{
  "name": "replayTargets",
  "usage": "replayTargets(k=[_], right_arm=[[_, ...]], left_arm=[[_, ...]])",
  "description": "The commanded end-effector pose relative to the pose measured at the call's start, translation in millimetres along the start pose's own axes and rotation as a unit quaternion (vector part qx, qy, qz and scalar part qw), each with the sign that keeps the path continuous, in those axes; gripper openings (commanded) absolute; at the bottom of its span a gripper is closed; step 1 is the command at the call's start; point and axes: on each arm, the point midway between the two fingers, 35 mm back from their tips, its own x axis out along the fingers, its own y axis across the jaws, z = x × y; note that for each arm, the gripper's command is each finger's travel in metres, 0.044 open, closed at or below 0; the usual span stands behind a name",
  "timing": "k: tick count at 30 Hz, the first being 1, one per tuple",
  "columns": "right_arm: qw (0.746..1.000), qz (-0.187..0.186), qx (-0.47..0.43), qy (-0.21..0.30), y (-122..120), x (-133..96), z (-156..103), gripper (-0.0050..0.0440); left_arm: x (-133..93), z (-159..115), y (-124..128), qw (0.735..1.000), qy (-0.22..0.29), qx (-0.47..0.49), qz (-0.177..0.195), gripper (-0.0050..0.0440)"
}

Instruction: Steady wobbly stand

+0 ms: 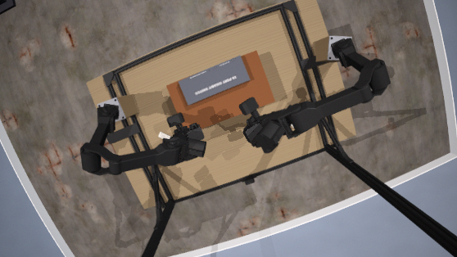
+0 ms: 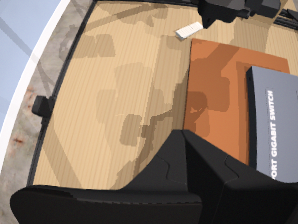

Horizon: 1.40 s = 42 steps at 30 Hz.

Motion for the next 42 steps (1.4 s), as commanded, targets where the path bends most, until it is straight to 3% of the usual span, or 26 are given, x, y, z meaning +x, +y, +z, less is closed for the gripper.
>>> replayTargets(k=[1,5,15,22,32,42], right_arm=[[1.000,0.001,0.006,0.028,-1,10,-16,0.0000],[0.999,-0.003,0.007,0.042,-4,12,-24,0.0000],[0.962,-0.025,0.052,0.268,-17,30,-151,0.0000],[0.963,-0.027,0.050,0.264,-18,29,-149,0.0000],[0.939,-0.034,0.067,0.336,-20,25,-189,0.0000],[0.939,-0.034,0.067,0.336,-20,25,-189,0.0000]], left_arm=[[0,0,0,1.000,0.000,0.000,0.000,0.0000],[0,0,0,1.000,0.000,0.000,0.000,0.0000],[0,0,0,1.000,0.000,0.000,0.000,0.0000],[0,0,0,1.000,0.000,0.000,0.000,0.0000],[0,0,0,1.000,0.000,0.000,0.000,0.0000],[0,0,0,1.000,0.000,0.000,0.000,0.0000]])
